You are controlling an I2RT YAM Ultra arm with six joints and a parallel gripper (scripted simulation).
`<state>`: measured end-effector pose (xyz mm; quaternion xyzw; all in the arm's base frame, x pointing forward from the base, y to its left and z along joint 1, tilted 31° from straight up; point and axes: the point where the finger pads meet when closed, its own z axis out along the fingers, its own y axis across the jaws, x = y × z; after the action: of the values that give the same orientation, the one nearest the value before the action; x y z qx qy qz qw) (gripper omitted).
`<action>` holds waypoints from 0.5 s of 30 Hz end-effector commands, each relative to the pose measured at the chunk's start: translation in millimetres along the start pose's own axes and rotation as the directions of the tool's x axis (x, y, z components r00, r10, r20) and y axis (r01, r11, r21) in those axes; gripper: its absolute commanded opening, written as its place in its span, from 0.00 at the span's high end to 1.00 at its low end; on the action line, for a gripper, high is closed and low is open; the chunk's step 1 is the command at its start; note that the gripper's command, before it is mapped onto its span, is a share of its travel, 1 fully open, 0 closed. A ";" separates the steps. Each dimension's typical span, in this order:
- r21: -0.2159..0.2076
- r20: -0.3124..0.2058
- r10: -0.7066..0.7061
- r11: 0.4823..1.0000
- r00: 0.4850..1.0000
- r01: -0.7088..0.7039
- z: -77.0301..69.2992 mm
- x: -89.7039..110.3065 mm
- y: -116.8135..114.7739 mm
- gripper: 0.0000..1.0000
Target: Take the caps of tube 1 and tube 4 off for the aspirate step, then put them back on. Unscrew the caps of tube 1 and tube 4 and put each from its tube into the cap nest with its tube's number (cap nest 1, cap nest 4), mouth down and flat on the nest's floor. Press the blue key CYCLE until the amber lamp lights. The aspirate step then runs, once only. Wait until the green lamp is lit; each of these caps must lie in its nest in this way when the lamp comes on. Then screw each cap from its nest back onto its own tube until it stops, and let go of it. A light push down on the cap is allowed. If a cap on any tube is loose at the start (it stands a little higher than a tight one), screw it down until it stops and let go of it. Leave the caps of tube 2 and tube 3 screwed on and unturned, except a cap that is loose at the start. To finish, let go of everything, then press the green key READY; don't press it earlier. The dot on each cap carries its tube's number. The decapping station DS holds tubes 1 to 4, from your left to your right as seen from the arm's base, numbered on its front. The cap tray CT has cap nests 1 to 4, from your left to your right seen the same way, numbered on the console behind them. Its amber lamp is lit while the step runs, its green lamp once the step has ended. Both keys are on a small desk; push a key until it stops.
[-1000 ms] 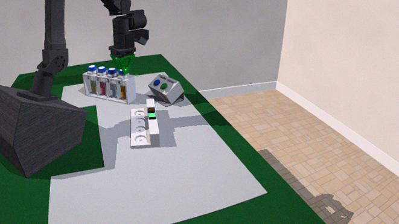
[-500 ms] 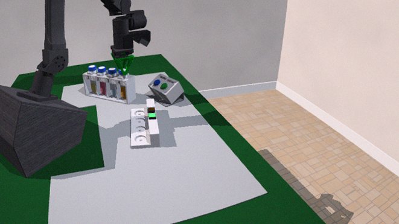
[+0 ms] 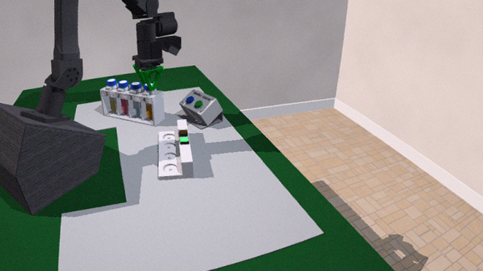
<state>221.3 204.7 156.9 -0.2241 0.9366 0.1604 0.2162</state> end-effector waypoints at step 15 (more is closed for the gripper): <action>0.004 0.010 -0.594 0.805 0.805 0.594 -3.1 -2.0 0.5 0.51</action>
<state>221.2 204.7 156.9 -0.4477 0.8527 0.1022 0.2490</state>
